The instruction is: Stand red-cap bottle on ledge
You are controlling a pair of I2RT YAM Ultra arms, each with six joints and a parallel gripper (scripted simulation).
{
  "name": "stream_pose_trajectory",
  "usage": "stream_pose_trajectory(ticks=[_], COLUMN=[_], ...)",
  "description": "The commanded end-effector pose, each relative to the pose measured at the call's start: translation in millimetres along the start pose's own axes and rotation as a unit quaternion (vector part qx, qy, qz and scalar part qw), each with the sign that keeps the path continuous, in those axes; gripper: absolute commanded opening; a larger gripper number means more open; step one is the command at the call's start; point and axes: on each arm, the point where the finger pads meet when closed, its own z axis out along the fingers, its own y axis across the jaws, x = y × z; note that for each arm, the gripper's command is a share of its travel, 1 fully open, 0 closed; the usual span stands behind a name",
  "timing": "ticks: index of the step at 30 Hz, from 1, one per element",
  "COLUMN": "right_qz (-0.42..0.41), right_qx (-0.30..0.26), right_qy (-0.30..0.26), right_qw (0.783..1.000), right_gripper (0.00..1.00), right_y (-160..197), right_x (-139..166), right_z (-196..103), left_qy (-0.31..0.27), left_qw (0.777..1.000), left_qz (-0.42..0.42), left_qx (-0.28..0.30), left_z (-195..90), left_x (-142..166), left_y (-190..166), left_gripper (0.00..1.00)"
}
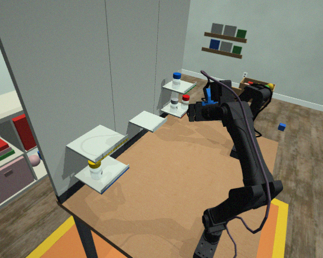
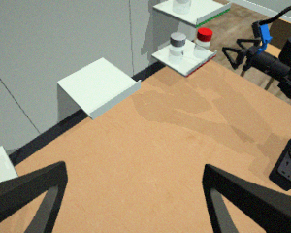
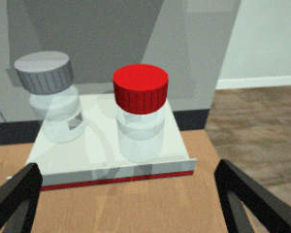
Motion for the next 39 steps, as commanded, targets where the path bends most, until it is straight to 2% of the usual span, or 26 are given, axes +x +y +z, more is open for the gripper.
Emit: stream_pose_trajectory(ticks=[1, 3, 39], right_qz=[0.013, 0.004, 0.006], right_qx=[-0.015, -0.009, -0.012], right_qy=[0.007, -0.004, 0.0], right_qw=[1.0, 1.0, 1.0], right_gripper=[1.0, 1.0, 1.0], right_y=[3.1, 0.4, 2.2], right_x=[-3.7, -10.1, -6.8], right_z=[-4.4, -5.1, -4.0], left_qy=[-0.007, -0.007, -0.007], left_qw=[1.0, 1.0, 1.0], left_qz=[0.0, 0.0, 0.0], left_qx=[0.0, 0.0, 0.0], left_z=[-5.0, -5.0, -5.0], left_x=[-3.8, -3.8, -3.8], left_y=[-0.7, -0.7, -0.7], left_gripper=[0.89, 0.89, 0.89])
